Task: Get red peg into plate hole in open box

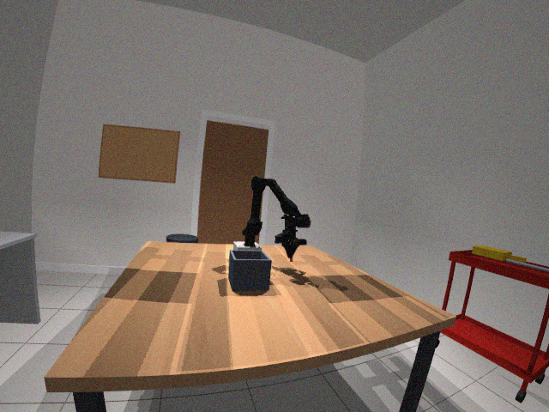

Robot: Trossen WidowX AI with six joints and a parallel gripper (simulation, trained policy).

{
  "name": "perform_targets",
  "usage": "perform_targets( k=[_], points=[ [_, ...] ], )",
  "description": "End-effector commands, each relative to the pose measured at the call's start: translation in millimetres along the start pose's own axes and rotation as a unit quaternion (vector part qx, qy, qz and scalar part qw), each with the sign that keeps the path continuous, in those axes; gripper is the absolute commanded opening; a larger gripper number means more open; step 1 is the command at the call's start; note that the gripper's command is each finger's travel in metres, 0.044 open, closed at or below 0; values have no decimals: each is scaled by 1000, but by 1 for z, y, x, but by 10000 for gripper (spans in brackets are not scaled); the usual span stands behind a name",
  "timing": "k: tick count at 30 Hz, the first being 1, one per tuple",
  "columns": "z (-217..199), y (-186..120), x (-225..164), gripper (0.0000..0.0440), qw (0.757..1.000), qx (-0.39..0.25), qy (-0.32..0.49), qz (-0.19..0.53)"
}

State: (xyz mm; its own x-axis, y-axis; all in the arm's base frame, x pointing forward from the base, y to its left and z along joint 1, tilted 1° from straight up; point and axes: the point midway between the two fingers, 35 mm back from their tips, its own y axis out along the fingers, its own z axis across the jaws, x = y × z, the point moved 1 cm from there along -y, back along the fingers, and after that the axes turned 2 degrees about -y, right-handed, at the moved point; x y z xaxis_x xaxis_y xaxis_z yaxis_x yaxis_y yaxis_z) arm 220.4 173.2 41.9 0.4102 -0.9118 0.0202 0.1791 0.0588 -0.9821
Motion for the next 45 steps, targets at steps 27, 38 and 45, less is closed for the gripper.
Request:
perform_targets(
  k=[27,38,45],
  points=[
    [48,-81,102,0,997,47,16,-67],
    [39,-85,145,0,995,20,36,-87],
    [32,-83,167,0,995,0,46,-90]
  ],
)
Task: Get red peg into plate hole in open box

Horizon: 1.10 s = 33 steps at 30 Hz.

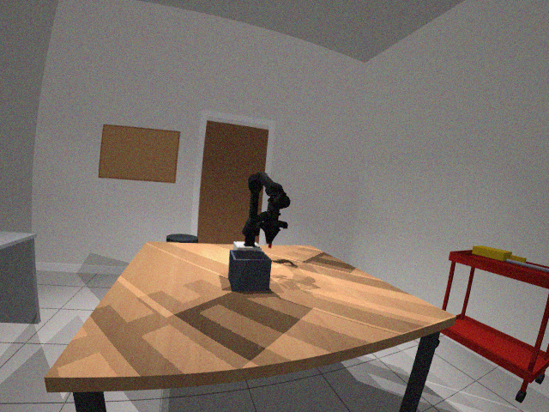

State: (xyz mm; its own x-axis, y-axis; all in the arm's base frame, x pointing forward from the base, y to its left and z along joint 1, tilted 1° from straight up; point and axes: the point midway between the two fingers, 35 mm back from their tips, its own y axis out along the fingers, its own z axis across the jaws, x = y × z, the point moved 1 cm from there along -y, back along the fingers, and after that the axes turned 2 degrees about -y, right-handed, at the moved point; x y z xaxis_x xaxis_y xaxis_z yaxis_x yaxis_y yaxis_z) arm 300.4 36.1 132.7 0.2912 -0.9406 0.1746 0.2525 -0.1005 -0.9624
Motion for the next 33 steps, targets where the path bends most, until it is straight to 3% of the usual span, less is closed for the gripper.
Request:
perform_targets(
  k=[1,18,33],
  points=[
    [-1,2,10,0,1000,-9,2,-2],
    [-11,27,50,0,999,-47,10,8],
    [-22,69,65,0,997,-69,17,34]
  ],
)
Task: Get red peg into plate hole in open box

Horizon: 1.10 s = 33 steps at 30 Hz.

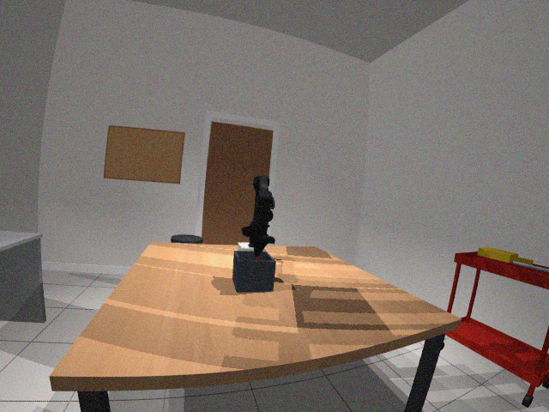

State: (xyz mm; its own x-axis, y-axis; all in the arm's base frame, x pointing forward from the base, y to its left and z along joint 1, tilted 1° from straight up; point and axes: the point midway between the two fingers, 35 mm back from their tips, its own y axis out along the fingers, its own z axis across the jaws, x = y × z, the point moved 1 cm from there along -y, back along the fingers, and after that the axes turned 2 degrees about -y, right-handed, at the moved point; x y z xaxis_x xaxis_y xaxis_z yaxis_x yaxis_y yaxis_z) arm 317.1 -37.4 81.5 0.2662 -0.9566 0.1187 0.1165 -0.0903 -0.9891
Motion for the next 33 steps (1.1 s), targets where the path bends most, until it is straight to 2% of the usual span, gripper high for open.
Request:
perform_targets(
  k=[1,20,22,28,33],
  points=[
    [-2,10,2,0,1000,-4,-2,9],
    [-3,54,14,1,999,-14,-23,20],
    [-3,58,15,13,999,-18,-27,20],
    [-3,67,15,102,999,-28,-36,24],
    [-1,68,8,91,998,-29,-32,51]
  ],
)
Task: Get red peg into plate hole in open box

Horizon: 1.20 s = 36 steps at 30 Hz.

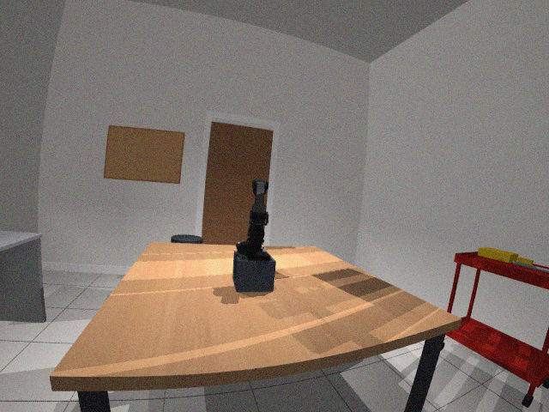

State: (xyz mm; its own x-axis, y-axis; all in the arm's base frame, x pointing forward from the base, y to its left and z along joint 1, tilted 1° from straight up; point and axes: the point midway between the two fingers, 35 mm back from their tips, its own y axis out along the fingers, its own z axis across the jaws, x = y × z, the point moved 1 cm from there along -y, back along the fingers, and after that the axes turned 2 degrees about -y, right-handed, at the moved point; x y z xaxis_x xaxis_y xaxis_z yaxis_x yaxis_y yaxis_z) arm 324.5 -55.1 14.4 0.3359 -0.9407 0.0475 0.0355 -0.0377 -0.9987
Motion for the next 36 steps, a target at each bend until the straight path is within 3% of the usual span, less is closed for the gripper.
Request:
perform_targets(
  k=[1,15,22,36],
  points=[
    [3,-2,-5,89,1000,3,3,21],
    [-2,-37,-39,16,993,-10,30,112],
    [-4,-51,-48,3,990,-13,50,135],
    [17,-91,-28,13,981,53,73,171]
  ],
)
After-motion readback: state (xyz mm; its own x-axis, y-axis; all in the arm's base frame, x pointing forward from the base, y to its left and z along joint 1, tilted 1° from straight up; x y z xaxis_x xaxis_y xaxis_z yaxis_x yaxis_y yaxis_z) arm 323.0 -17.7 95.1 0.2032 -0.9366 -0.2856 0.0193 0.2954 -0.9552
